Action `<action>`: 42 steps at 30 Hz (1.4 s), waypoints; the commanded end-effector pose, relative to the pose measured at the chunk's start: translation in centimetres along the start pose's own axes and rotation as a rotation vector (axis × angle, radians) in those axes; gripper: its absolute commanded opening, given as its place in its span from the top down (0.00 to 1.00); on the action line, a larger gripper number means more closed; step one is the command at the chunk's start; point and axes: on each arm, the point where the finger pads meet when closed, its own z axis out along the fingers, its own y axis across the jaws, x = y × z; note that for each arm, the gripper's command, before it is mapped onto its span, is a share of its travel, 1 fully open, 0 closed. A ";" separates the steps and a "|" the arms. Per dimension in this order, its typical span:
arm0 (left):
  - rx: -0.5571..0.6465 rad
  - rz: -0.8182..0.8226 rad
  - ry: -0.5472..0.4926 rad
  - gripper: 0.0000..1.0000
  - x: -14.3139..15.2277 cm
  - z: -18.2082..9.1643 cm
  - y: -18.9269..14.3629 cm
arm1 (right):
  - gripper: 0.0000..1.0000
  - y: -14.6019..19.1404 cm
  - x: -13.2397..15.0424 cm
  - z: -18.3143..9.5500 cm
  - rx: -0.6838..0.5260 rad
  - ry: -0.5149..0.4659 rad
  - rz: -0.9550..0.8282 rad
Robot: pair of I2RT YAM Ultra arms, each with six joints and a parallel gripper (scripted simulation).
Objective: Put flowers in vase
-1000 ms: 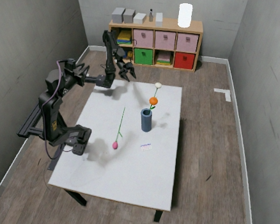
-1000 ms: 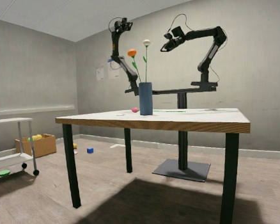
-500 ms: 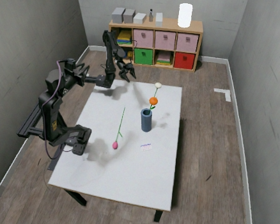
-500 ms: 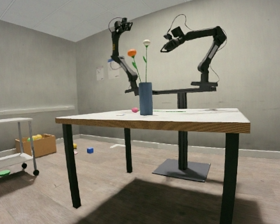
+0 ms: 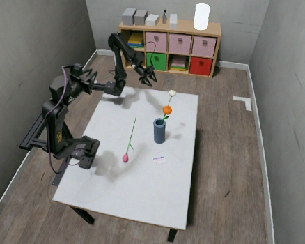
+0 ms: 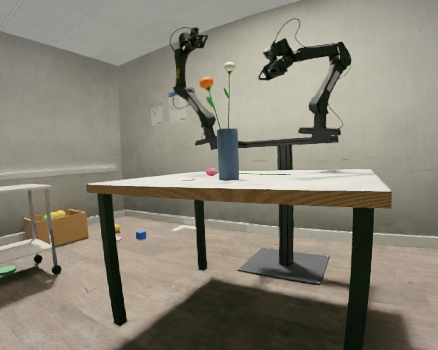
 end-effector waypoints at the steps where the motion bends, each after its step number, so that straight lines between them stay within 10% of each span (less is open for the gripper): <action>1: -0.031 -0.030 -0.016 0.40 -0.8 0.1 1.4 | 0.70 0.1 -0.7 0.2 -0.002 -0.013 0.007; 11: -0.207 -0.119 0.025 0.40 0.5 0.9 8.4 | 0.70 0.1 -0.7 0.2 -0.002 -0.013 0.007; 42: -0.151 -0.156 -0.079 0.40 -6.6 -3.4 9.2 | 0.70 0.1 -0.7 0.2 -0.002 -0.013 0.007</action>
